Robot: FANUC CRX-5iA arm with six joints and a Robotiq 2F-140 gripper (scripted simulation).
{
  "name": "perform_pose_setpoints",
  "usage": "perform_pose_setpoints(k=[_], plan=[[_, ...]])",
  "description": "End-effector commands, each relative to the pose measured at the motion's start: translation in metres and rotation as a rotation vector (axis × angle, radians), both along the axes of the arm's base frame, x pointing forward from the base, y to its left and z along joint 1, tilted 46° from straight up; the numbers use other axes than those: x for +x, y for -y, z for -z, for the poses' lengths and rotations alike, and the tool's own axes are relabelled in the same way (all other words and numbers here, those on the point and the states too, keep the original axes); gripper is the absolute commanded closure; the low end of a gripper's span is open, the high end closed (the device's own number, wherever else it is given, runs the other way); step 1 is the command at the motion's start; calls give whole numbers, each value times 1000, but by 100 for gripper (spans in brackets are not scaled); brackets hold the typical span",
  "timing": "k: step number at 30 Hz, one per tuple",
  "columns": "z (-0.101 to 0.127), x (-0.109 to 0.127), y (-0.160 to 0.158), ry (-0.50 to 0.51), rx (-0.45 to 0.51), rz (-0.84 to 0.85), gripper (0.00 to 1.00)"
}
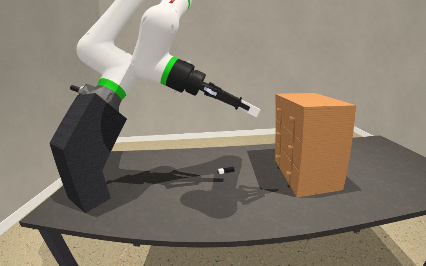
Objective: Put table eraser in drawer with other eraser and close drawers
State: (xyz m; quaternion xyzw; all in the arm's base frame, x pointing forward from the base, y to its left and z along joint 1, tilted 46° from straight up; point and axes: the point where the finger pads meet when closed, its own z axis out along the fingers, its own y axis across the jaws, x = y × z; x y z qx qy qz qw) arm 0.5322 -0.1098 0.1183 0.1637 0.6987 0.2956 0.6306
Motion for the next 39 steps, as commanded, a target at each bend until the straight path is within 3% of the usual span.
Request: perform_pose_setpoints(k=[1, 24, 25, 39], plan=[[2, 9, -2, 63, 9, 55, 100], [4, 18, -5, 131, 21, 110, 100], [4, 18, -5, 131, 21, 110, 80], [4, 18, -5, 131, 21, 110, 80]])
